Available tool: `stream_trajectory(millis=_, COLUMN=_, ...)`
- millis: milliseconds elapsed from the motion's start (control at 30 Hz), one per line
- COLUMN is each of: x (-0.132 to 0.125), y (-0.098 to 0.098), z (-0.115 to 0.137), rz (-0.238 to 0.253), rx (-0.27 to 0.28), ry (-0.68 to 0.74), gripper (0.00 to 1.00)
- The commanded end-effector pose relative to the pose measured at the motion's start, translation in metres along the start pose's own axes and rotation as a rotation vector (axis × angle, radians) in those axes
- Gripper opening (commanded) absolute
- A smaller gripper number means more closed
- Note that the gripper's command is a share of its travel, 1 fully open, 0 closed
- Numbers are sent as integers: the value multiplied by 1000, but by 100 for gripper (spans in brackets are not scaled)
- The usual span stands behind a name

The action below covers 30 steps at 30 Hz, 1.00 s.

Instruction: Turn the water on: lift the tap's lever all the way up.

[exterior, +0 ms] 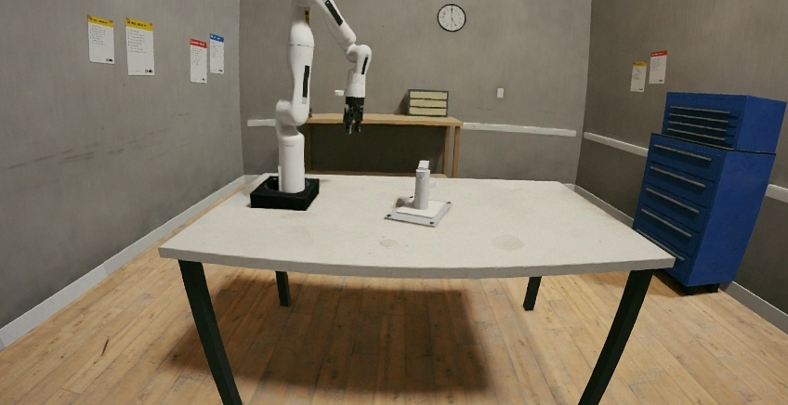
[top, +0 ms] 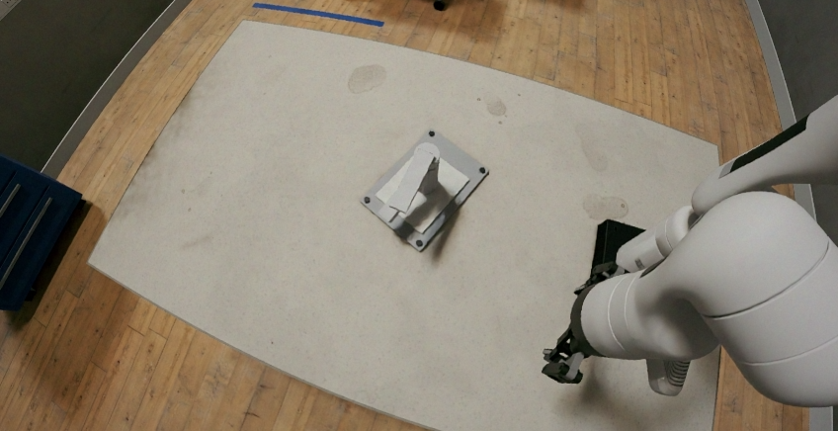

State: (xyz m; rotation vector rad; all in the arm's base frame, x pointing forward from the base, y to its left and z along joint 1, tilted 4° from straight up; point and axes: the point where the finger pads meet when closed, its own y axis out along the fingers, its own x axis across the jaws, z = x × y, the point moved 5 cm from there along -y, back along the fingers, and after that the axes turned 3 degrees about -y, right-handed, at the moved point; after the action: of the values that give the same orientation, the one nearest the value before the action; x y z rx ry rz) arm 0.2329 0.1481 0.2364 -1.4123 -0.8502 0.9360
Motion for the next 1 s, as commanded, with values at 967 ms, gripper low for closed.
stream_trajectory(millis=967, x=-34, y=-9, z=-238, rz=-37, rx=-1, ry=1154, gripper=100)
